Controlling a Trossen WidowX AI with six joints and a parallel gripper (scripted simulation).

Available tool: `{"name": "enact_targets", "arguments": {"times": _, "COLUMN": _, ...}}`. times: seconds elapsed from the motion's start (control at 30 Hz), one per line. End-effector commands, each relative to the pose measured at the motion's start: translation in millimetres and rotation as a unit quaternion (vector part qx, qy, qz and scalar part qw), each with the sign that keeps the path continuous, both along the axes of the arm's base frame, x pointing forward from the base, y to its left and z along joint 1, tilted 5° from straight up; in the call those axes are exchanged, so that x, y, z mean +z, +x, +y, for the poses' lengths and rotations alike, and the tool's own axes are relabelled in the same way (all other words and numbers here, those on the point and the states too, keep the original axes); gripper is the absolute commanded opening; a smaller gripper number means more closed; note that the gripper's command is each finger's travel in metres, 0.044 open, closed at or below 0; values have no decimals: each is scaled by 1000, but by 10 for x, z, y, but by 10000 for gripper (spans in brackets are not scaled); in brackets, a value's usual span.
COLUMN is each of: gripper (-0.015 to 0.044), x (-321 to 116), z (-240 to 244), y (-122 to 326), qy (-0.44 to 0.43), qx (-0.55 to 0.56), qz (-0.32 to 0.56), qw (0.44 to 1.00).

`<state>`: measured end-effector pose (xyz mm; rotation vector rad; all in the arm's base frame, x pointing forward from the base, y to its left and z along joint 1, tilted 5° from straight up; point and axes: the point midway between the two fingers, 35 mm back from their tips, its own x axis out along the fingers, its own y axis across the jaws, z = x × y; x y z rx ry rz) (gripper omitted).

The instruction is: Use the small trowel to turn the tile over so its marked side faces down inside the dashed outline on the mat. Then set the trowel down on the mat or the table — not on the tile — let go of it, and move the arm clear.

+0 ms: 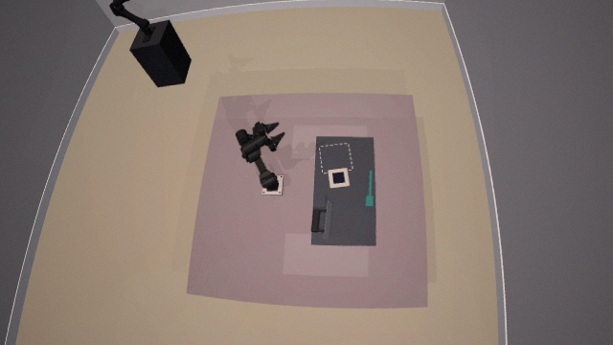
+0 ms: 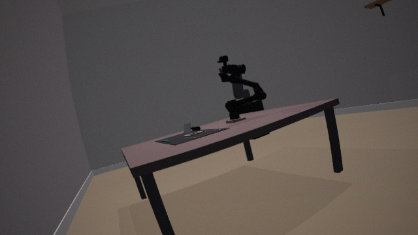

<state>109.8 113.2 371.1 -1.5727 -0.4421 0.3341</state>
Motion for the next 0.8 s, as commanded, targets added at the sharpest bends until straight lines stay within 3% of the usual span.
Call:
{"name": "enact_targets", "arguments": {"times": 0.0, "gripper": 374, "x": 8, "z": -5, "y": 2, "qy": 2, "qx": 0, "qz": -1, "qw": 1000}}
{"name": "enact_targets", "arguments": {"times": 0.33, "gripper": 111, "x": 403, "z": -361, "y": 151, "qy": 123, "qx": 15, "qz": -24, "qw": 992}}
{"name": "enact_targets", "arguments": {"times": 0.77, "gripper": 100, "x": 702, "z": -925, "y": 483, "qy": 286, "qx": 12, "qz": 1, "qw": 958}}
